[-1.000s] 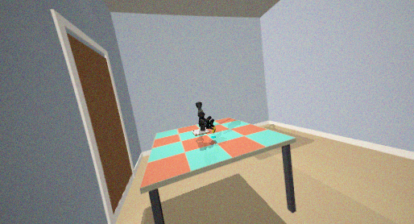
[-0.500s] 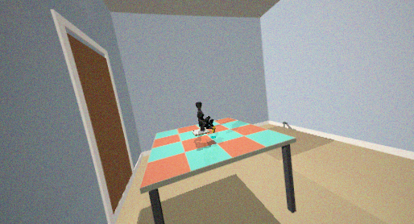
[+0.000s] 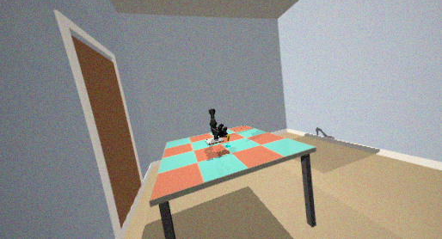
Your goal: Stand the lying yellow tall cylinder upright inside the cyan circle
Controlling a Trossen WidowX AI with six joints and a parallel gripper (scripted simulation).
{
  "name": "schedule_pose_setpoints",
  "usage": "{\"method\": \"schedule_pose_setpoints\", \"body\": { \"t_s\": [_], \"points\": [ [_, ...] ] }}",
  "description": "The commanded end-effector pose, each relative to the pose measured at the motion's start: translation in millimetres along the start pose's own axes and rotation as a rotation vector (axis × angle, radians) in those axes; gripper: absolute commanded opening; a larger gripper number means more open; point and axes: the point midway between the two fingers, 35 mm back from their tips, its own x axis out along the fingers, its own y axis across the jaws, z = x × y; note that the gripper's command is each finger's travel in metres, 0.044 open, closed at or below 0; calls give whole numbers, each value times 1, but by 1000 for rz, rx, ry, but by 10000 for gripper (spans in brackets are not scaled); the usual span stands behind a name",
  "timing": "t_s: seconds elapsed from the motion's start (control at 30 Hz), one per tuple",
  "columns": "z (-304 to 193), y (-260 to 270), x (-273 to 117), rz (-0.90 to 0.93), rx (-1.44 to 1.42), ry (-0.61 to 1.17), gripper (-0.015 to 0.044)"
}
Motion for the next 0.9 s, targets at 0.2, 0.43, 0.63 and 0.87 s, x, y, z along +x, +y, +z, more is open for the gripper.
{"method": "schedule_pose_setpoints", "body": {
  "t_s": [0.2,0.43,0.63,0.87],
  "points": [
    [1,3,-7,14,-12,-54,105],
    [0,6,-11,24,-23,-90,105],
    [-1,8,-15,33,-33,-119,105],
    [-2,11,-20,43,-47,-152,105]
  ]
}}
